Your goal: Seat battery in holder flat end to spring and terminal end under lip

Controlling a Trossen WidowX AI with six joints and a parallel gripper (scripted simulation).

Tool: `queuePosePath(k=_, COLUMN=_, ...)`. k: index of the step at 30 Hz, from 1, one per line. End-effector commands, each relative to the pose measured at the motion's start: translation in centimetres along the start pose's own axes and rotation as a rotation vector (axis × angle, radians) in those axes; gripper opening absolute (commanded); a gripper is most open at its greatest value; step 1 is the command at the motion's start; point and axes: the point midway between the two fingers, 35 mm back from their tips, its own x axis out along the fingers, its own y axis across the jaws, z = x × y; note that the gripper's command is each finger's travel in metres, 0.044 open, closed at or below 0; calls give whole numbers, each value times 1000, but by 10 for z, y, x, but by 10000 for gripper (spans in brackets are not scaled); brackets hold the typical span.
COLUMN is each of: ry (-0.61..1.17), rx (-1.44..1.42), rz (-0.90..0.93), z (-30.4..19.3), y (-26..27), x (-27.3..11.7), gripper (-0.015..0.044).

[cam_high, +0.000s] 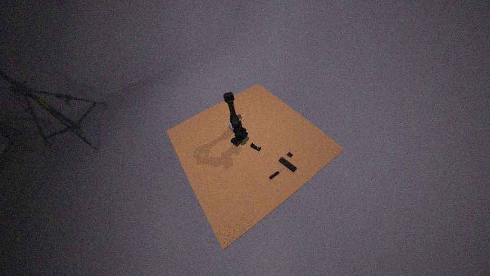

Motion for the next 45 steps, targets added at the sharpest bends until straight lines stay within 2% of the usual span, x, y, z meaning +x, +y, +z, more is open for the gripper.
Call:
queuePosePath(k=1, ry=-8, rx=-2, rz=-15, z=2, y=-3, x=-22, gripper=75)
queuePosePath(k=4, ry=-8, rx=-2, rz=-15, z=1, y=-2, x=-42, gripper=75)
queuePosePath(k=9, ry=-9, rx=1, rz=-15, z=10, y=-4, x=-47, gripper=75)
queuePosePath(k=21, ry=-20, rx=24, rz=-14, z=90, y=-10, x=-68, gripper=75)
queuePosePath(k=33, ry=-30, rx=47, rz=-12, z=173, y=9, x=-75, gripper=75)
queuePosePath(k=38, ry=-19, rx=49, rz=-12, z=177, y=11, x=-73, gripper=75)
queuePosePath(k=45, ry=96, rx=53, rz=-6, z=174, y=10, x=-54, gripper=75)
